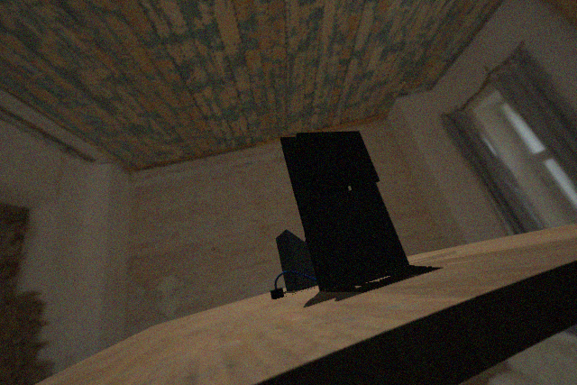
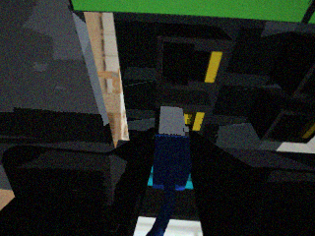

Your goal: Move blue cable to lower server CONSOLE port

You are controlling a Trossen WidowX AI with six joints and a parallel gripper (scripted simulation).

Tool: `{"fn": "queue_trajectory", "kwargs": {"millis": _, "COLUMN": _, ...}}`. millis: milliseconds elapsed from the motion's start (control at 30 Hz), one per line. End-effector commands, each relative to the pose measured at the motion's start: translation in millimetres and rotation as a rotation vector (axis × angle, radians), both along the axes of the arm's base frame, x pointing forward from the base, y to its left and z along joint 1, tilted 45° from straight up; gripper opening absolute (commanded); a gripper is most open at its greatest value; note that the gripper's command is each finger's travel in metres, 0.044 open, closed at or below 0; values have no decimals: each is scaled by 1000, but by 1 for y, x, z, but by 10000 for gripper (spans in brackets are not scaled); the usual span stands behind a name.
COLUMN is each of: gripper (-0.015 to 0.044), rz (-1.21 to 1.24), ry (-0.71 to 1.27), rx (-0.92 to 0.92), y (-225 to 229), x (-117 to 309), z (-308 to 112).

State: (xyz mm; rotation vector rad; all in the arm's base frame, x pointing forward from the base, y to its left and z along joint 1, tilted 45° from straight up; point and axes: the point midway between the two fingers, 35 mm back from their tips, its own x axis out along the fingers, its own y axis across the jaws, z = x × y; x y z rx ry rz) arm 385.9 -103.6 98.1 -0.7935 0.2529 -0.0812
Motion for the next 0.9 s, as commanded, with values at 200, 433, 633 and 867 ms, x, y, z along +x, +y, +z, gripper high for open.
{"fn": "queue_trajectory", "kwargs": {"millis": 200, "gripper": 0, "rz": -7, "ry": -3, "rx": 1, "y": -1, "x": 3, "z": 1}}
{"fn": "queue_trajectory", "kwargs": {"millis": 433, "gripper": 0, "rz": -8, "ry": -4, "rx": 1, "y": -1, "x": 4, "z": 1}}
{"fn": "queue_trajectory", "kwargs": {"millis": 633, "gripper": 0, "rz": -8, "ry": -4, "rx": 2, "y": -1, "x": 6, "z": 1}}
{"fn": "queue_trajectory", "kwargs": {"millis": 867, "gripper": 0, "rz": -8, "ry": -4, "rx": 2, "y": -1, "x": 7, "z": 1}}
